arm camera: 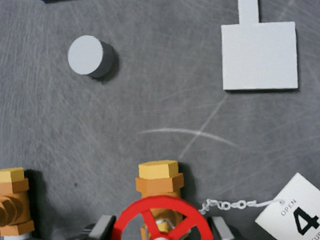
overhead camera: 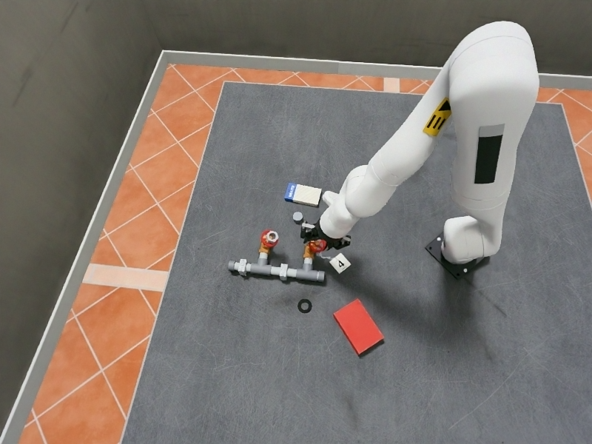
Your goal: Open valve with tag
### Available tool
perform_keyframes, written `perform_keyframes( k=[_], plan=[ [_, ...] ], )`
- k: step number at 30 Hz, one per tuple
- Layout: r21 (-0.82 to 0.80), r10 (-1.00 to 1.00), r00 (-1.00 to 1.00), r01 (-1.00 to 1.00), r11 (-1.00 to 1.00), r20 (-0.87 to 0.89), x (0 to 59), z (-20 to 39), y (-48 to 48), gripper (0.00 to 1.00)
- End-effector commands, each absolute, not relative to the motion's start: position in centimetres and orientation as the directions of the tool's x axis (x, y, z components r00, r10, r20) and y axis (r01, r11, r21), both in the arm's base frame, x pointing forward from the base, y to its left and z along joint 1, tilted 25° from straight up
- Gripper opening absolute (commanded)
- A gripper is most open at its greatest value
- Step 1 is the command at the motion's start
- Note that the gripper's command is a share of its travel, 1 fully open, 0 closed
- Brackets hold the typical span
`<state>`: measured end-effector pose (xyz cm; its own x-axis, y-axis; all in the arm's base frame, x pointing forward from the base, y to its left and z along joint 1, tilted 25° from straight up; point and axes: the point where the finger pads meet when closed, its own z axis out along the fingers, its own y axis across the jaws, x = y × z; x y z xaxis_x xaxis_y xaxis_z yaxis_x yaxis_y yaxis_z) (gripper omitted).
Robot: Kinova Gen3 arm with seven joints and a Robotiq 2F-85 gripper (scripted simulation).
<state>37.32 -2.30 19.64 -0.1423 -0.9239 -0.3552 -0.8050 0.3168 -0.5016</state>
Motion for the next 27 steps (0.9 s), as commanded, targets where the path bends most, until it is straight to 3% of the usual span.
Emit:
perform_keyframes(
  k=[1, 13, 14, 27],
  plan=[
    [-0.507, -0.928, -0.132, -0.807, 0.305, -0.348, 37.33, 19.66, -2.31, 0.55],
    [-0.513, -0.933, -0.117, -0.809, 0.288, -0.339, 37.33, 19.66, -2.31, 0.55],
    [-0.513, -0.933, -0.117, -0.809, 0.288, -0.339, 37.33, 19.66, -2.31, 1.00],
    [-0.513, -0.933, -0.117, -0.809, 0.288, -0.339, 37.33, 19.66, -2.31, 1.00]
  ],
)
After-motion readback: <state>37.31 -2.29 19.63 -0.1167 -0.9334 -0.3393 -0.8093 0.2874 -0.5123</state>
